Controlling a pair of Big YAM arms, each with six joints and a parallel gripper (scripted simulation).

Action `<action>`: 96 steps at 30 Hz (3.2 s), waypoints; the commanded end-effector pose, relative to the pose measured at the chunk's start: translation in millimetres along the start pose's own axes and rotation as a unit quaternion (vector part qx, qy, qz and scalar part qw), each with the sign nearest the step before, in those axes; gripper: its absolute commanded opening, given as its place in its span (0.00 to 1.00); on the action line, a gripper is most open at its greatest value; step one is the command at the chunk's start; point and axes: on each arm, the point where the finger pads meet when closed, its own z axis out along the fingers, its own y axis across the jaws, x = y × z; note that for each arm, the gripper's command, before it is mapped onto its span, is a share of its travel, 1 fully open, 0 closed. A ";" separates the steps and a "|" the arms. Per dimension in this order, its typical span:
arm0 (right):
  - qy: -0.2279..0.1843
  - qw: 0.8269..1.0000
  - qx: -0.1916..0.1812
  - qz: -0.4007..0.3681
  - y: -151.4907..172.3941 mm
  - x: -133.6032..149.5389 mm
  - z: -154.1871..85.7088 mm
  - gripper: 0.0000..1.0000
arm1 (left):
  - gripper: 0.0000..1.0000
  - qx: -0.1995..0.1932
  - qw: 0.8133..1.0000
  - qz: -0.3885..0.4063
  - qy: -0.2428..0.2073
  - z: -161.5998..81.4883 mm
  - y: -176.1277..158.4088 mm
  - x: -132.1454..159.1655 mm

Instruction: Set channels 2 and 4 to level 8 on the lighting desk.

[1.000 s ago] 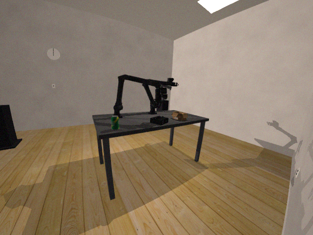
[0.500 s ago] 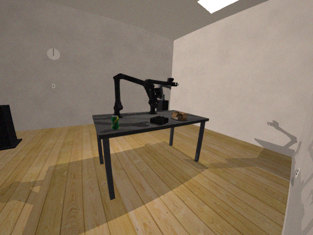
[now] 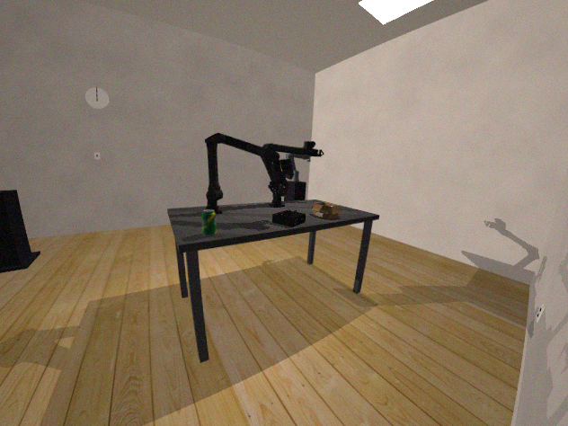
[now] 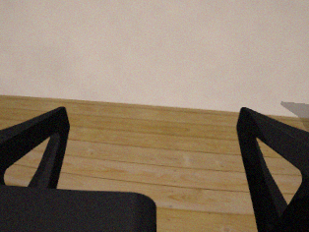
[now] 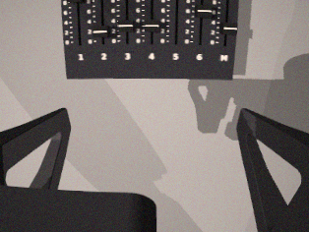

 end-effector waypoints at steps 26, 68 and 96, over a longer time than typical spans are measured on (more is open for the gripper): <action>-0.028 1.000 -0.009 0.011 1.4 -11.7 -16.1 1.00 | 1.00 0.000 1.000 0.006 -0.014 0.2 1.3 -20.3; 0.056 0.918 -0.044 -0.391 2.4 -92.4 -21.9 1.00 | 1.00 0.000 1.000 0.006 -0.014 0.2 1.3 -20.3; 0.086 0.829 -0.069 -0.548 7.1 -93.3 -20.2 1.00 | 1.00 0.000 1.000 0.006 -0.014 0.2 1.3 -20.3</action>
